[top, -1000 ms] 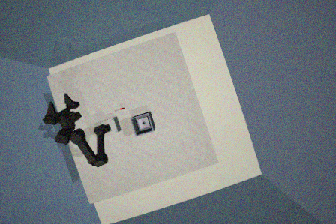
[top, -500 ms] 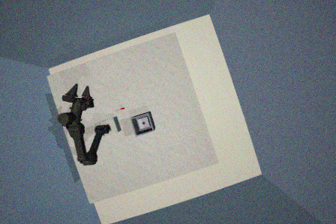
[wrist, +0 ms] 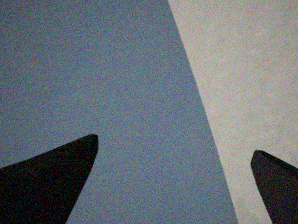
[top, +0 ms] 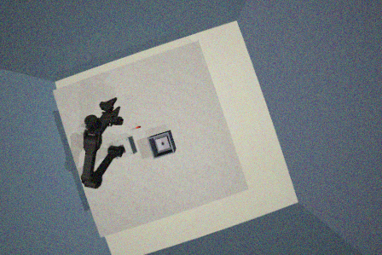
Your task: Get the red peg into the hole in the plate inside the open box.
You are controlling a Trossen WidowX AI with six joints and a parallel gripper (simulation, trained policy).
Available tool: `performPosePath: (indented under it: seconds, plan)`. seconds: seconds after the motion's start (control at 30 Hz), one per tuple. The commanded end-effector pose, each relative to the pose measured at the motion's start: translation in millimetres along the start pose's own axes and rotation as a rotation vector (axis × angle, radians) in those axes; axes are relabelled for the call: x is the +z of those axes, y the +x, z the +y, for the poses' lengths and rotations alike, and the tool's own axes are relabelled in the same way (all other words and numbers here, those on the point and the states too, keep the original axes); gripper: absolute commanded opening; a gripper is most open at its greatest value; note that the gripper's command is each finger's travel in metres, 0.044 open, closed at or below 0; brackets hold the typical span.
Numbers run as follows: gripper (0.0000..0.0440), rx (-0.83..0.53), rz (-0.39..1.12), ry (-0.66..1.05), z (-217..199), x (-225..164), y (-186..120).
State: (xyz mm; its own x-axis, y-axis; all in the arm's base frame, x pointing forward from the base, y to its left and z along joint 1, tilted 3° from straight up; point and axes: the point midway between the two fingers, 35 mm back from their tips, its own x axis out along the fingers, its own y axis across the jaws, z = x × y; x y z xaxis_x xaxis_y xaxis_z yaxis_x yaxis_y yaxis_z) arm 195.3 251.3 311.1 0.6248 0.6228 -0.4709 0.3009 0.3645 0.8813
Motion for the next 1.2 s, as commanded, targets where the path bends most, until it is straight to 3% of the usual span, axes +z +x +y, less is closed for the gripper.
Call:
performPosePath:
  seconds: [0.0,0.57,1.17]
  plan:
    - [0.0440,-0.117,-0.028,0.044,-22.1,13.3,11.3]
    - [0.0440,-0.631,-0.132,0.283,-131.8,59.8,22.8]
    - [0.0440,-0.992,-0.176,0.446,-216.8,68.5,21.7]
